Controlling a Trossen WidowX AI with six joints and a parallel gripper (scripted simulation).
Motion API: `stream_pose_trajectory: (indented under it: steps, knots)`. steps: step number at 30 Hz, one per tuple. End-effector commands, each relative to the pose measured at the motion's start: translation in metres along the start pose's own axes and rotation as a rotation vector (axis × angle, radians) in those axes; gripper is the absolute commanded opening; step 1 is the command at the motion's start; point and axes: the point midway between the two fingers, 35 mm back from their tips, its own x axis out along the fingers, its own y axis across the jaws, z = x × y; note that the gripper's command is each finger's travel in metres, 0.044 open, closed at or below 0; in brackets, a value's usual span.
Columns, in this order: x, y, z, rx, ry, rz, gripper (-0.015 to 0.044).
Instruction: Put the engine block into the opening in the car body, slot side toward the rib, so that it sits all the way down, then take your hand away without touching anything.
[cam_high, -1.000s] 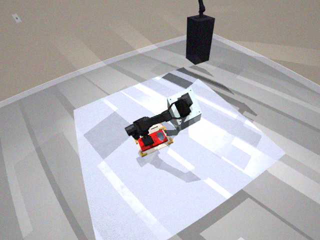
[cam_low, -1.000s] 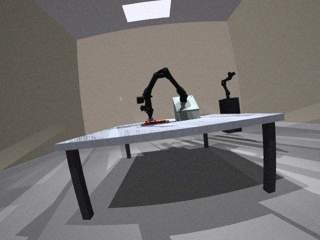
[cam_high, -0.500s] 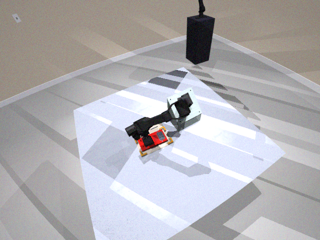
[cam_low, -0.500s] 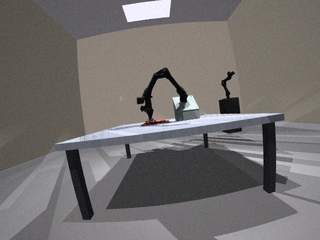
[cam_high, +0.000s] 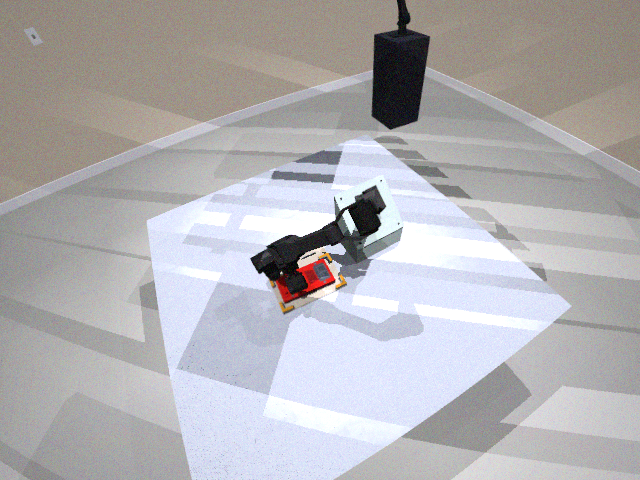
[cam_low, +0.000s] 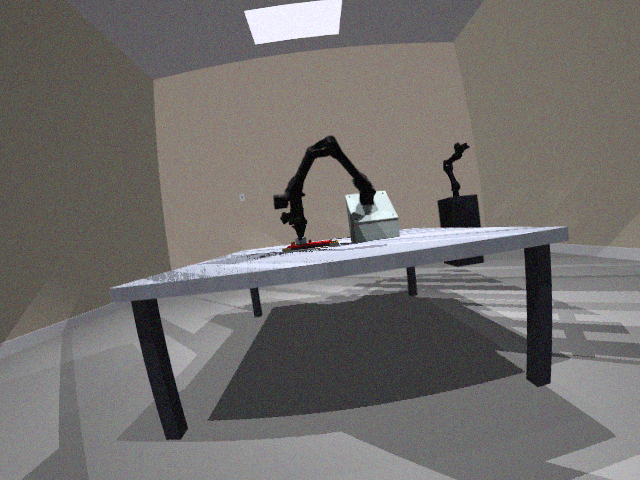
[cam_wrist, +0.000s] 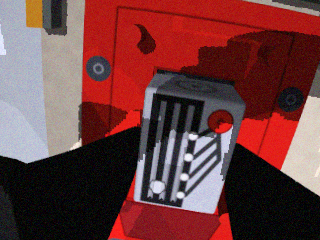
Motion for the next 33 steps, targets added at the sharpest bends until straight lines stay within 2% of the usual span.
stream_pose_trajectory:
  steps: [1,16,27,33]
  knots:
    - [0.0012,0.0001,-0.0002,0.002,0.0,0.002,0.0158]
    - [0.0052,0.0001,-0.0002,0.002,0.0,0.002,0.0158]
    - [0.0042,0.0001,0.0,0.0,0.0,0.001,0.044]
    - [0.0042,0.0001,0.0,0.0,0.0,0.001,0.044]
